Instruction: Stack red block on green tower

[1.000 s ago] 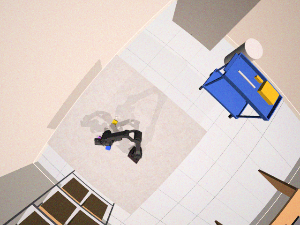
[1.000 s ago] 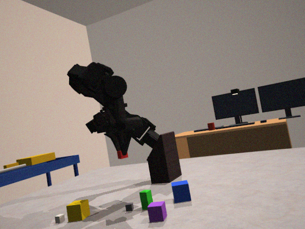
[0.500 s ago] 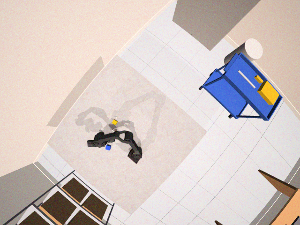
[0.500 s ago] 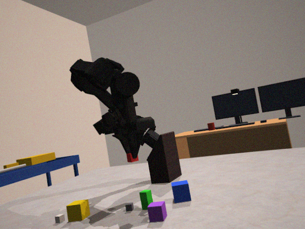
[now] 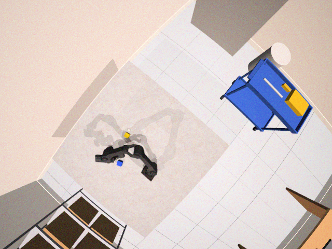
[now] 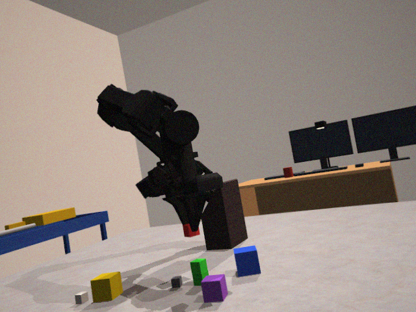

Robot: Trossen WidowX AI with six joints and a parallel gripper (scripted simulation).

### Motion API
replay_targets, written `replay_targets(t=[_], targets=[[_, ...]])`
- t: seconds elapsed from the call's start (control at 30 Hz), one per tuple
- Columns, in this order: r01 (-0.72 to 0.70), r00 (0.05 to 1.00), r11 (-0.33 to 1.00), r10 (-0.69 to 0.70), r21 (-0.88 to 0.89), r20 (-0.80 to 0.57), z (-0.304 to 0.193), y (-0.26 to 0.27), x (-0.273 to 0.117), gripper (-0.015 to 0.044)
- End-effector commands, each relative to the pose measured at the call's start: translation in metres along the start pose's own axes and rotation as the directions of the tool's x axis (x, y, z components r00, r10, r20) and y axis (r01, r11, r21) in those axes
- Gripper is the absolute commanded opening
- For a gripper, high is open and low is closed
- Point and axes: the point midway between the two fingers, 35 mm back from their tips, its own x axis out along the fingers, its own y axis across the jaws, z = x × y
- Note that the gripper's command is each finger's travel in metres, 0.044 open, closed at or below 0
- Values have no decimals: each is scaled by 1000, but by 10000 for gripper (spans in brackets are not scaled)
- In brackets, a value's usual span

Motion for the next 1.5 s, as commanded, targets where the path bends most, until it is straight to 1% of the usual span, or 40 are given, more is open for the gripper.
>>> replay_targets(t=[0.0,0.17,0.37,0.93,1.03,1.07,1.47], targets=[[11,1000,1000,-11,-6,0,-2,-2,17,0],[11,1000,1000,-11,-6,0,-3,-3,24,0],[12,1000,1000,-12,-6,1,-3,-4,48,0],[12,1000,1000,-12,-6,1,-3,-4,48,0],[11,1000,1000,-11,-6,1,-3,-4,43,0],[14,1000,1000,-14,-6,-6,-4,-5,48,26],[14,1000,1000,-14,-6,-6,-4,-5,48,341]])
